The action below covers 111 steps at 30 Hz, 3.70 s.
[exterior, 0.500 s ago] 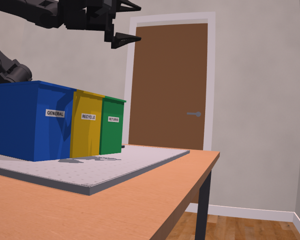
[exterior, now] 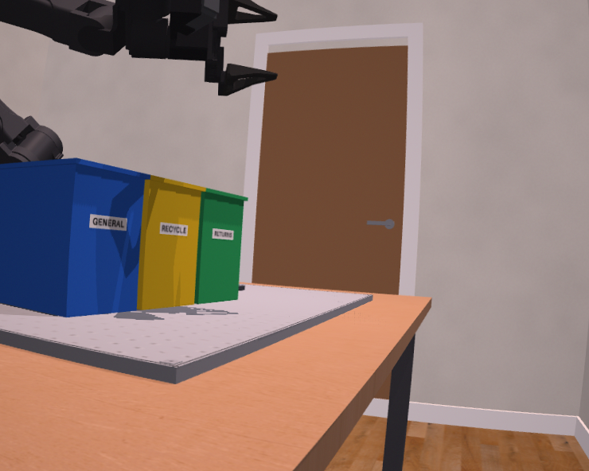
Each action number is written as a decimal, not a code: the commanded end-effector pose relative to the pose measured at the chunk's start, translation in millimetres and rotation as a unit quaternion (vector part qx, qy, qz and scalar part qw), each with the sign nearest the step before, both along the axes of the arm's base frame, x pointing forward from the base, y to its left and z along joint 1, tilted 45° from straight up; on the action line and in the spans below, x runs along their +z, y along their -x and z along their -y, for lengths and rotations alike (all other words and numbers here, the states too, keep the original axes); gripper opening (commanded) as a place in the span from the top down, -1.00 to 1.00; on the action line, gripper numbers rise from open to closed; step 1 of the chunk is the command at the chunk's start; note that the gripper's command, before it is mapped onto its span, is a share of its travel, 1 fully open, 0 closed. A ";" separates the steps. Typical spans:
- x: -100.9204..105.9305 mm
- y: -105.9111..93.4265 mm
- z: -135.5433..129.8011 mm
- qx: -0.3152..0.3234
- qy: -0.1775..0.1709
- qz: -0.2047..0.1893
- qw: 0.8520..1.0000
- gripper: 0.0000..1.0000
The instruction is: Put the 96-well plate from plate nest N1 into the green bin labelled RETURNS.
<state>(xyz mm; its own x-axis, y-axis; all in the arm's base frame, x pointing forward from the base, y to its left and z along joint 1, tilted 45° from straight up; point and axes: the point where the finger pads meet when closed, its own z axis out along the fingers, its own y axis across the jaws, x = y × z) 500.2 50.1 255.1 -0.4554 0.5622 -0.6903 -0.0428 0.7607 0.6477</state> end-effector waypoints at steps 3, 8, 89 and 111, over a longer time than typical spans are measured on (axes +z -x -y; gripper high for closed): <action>15.8 -12.1 -11.9 0.006 -0.006 -0.005 1.000 -1.00; -14.9 -10.3 -26.2 0.006 -0.010 -0.059 0.998 -1.00; -284.9 128.3 -164.0 -0.065 0.257 -0.514 0.816 -1.00; -329.0 220.4 -162.2 -0.106 0.482 -0.539 0.683 -1.00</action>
